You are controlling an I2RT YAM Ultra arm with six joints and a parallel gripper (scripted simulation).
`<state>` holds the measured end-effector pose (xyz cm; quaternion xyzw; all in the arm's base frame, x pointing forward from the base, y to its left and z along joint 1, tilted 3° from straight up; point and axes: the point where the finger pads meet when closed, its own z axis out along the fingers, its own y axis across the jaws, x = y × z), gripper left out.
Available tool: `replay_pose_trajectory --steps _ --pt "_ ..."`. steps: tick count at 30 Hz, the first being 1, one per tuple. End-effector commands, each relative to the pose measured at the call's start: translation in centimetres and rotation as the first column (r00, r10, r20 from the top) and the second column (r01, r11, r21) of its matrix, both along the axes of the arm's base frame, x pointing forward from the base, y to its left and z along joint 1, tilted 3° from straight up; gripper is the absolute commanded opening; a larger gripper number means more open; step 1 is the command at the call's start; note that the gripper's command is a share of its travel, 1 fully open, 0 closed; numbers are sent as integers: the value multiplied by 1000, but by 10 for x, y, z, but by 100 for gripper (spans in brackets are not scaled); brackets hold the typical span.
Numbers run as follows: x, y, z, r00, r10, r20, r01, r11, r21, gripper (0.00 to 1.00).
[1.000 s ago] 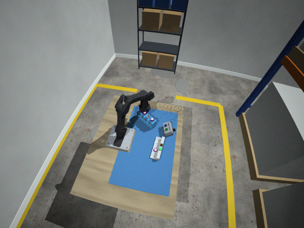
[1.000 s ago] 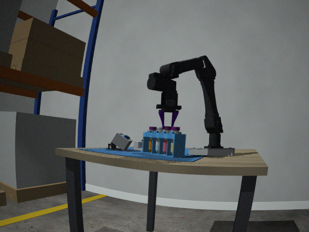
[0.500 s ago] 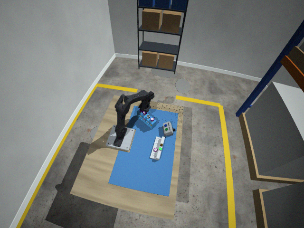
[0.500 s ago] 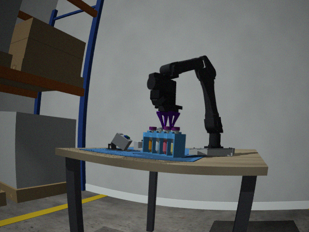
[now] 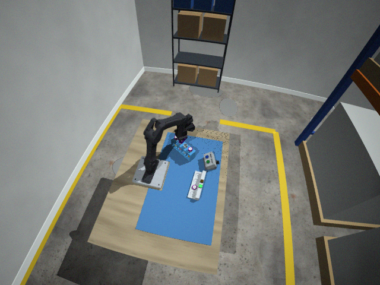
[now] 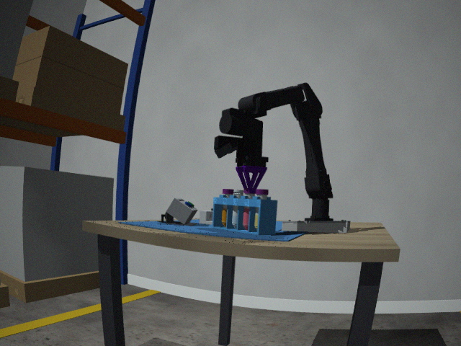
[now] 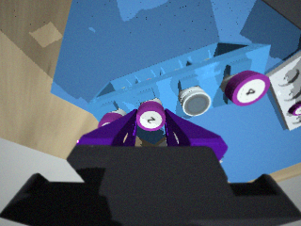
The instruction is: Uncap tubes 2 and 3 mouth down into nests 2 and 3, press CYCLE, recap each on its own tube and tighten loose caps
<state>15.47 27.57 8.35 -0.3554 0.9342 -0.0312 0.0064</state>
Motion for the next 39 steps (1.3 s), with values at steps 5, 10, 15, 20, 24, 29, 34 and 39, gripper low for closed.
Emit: replay_pose_trajectory --steps 5,10,15,20,24,29,34,39 --pt "1 3 3 903 -430 19 429 903 35 0" --pt "1 3 3 799 -600 21 599 799 46 0" --pt "1 3 3 664 -747 22 745 664 57 0" --pt "1 3 3 459 -888 20 886 459 70 0" --pt "1 3 3 273 -962 15 958 274 81 0" --pt "1 3 3 185 -983 13 979 186 85 0" --pt "1 3 3 185 -983 13 979 186 85 0" --pt "1 3 2 185 -983 13 979 186 85 49"
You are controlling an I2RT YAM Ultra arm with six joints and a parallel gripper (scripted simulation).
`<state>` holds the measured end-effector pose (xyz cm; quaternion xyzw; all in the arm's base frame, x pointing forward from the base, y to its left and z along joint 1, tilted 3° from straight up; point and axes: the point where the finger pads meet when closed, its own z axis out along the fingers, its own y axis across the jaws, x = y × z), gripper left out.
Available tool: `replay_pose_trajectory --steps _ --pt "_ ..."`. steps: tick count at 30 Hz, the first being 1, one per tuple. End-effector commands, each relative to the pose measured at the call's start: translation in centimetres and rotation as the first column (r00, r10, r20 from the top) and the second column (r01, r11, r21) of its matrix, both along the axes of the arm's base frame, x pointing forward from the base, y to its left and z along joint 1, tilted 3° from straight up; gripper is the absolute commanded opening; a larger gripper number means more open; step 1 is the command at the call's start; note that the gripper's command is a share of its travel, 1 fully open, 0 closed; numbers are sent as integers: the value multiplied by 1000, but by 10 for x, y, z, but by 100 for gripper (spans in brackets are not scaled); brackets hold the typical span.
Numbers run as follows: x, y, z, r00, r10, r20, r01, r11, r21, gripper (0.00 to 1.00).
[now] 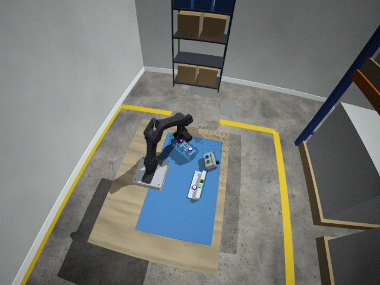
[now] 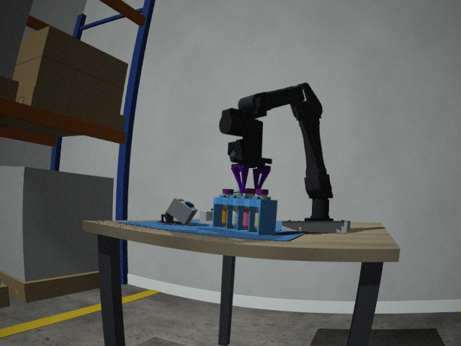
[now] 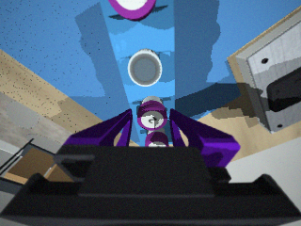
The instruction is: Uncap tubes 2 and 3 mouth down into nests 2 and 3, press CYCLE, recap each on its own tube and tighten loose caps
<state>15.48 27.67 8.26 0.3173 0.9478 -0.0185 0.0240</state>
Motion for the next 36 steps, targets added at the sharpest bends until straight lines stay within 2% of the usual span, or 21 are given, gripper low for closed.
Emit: replay_pose_trajectory --steps 1,8,14,17,21,23,29,36 --pt "1 2 3 1000 -12 6 12 1000 11 49" --pt "1 2 3 1000 -12 6 12 1000 11 49" --pt "0 2 5 974 226 -4 -226 974 2 49" --pt "0 2 5 940 340 -10 -340 940 -1 49" --pt "0 2 5 874 486 -19 -486 874 -4 49" --pt "0 2 5 874 486 -19 -486 874 -4 49" --pt "1 1 5 734 679 -32 -679 734 -6 49" --pt "1 1 6 517 854 -48 -855 518 -4 49"
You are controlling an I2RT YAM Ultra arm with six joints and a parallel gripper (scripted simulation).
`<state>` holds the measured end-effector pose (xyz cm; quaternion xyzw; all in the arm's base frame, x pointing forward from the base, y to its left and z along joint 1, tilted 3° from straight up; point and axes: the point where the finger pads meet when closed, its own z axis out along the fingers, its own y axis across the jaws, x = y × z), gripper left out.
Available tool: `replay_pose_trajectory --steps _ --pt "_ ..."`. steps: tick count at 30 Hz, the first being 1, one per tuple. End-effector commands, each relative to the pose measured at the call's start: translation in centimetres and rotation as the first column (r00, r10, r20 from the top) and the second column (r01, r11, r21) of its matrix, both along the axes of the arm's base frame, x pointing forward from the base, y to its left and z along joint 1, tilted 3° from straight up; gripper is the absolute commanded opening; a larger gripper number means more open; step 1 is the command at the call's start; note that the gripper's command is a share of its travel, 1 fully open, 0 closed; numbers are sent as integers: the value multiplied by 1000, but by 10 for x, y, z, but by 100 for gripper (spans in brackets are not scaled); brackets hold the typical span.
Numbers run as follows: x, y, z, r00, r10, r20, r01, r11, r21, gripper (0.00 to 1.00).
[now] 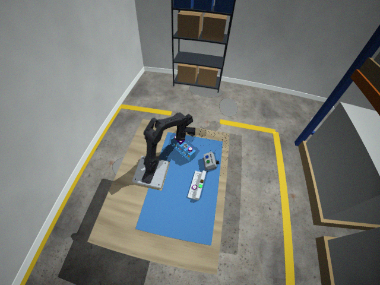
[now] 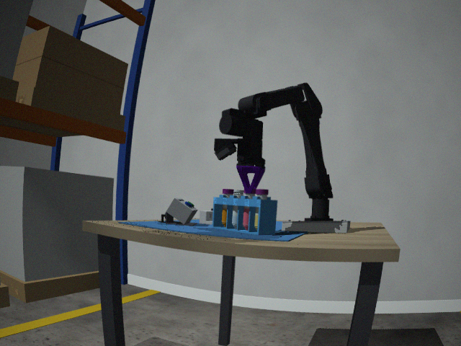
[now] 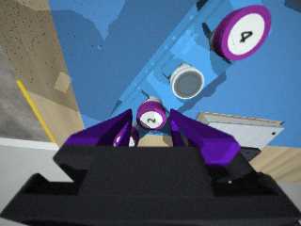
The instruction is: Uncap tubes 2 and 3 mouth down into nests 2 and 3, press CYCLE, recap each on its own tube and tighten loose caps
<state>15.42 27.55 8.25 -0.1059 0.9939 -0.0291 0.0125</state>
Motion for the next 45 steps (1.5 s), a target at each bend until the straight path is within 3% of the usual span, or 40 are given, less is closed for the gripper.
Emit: replay_pose_trajectory --steps 1,4,8,13,19,21,29,30,38,39,45 --pt "1 2 6 978 208 -1 -208 978 8 49" --pt "1 2 6 969 247 -3 -247 969 7 49" --pt "2 2 6 917 398 -11 -398 918 3 49" --pt "2 2 6 820 572 -22 -572 820 0 49" --pt "2 2 6 661 750 -35 -750 661 -1 49" --pt "2 2 6 661 750 -35 -750 661 -1 49" --pt "2 2 6 392 919 -52 -920 392 4 49" --pt "2 2 6 377 925 -53 -926 378 4 49" --pt "2 3 6 377 925 -53 -926 378 4 49" --pt "2 3 6 377 925 -53 -926 378 4 0" --pt "2 3 6 377 925 -53 -926 378 4 0"
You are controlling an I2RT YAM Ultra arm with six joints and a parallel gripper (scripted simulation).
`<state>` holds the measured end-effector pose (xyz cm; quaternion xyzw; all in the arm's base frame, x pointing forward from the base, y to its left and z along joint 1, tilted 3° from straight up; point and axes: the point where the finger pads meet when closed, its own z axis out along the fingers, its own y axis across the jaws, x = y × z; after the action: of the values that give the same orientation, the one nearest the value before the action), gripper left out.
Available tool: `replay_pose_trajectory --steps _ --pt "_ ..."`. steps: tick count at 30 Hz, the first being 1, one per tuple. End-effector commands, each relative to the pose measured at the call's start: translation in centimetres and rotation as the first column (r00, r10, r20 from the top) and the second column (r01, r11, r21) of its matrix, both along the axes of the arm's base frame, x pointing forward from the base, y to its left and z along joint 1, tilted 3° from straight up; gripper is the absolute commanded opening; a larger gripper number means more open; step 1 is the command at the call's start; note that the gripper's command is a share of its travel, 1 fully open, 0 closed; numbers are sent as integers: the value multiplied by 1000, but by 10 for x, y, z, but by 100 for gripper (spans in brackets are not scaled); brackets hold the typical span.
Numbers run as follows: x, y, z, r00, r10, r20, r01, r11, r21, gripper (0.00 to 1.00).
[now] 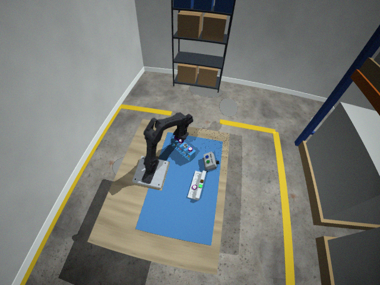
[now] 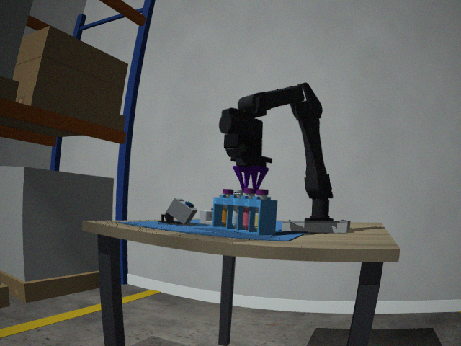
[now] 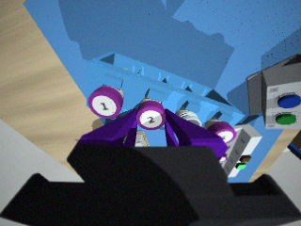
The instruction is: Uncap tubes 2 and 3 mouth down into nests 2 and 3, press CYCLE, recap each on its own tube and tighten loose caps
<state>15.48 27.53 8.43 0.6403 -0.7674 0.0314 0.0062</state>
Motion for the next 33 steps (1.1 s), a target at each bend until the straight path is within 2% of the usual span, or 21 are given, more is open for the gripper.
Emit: replay_pose_trajectory --steps 1,6,8,10,12,16,20,21,30,31,33 --pt "1 3 5 1000 7 8 -7 1000 16 0" --pt "1 3 5 1000 7 8 -7 1000 16 0" --pt "1 3 5 996 -93 12 92 996 20 0" --pt "1 3 5 996 -93 12 92 996 20 0" --pt "1 3 5 981 -192 16 191 981 25 0" --pt "1 3 5 924 -383 21 382 924 34 0" --pt "1 3 5 829 -558 24 557 829 45 0" --pt "1 3 5 817 -576 24 574 817 46 0" --pt "1 3 5 817 -576 24 574 817 46 0" --pt "1 3 5 817 -576 24 574 817 46 49" --pt "1 3 5 817 -576 24 574 817 46 49"
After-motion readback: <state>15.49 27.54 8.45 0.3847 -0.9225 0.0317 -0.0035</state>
